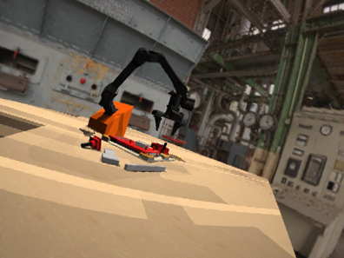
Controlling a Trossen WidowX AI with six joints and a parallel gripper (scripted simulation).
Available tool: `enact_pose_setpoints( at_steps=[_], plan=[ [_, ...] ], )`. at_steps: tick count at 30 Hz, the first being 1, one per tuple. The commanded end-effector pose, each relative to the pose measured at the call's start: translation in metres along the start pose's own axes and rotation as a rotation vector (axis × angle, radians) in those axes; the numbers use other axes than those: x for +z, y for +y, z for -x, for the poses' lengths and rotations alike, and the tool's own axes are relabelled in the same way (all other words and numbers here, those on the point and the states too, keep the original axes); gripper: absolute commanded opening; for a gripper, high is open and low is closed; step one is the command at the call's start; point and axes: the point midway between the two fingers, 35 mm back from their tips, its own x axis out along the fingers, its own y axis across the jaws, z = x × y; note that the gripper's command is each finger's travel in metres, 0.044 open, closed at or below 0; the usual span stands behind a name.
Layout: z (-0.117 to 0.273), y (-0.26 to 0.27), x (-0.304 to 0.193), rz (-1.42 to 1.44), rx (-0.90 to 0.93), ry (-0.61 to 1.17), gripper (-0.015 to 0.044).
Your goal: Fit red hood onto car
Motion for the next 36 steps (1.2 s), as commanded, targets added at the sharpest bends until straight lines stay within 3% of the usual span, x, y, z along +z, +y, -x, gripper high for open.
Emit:
enact_pose_setpoints(
  at_steps=[1, 19, 36],
  plan=[
    [0.0, 0.0, 0.0, 0.003, 0.002, -0.002, 0.044],
    [-0.014, -0.001, 0.001, 0.862, 0.06, 0.283, 0.044],
    [-0.022, -0.003, 0.004, 1.686, 0.422, 0.493, 0.044]
  ],
)
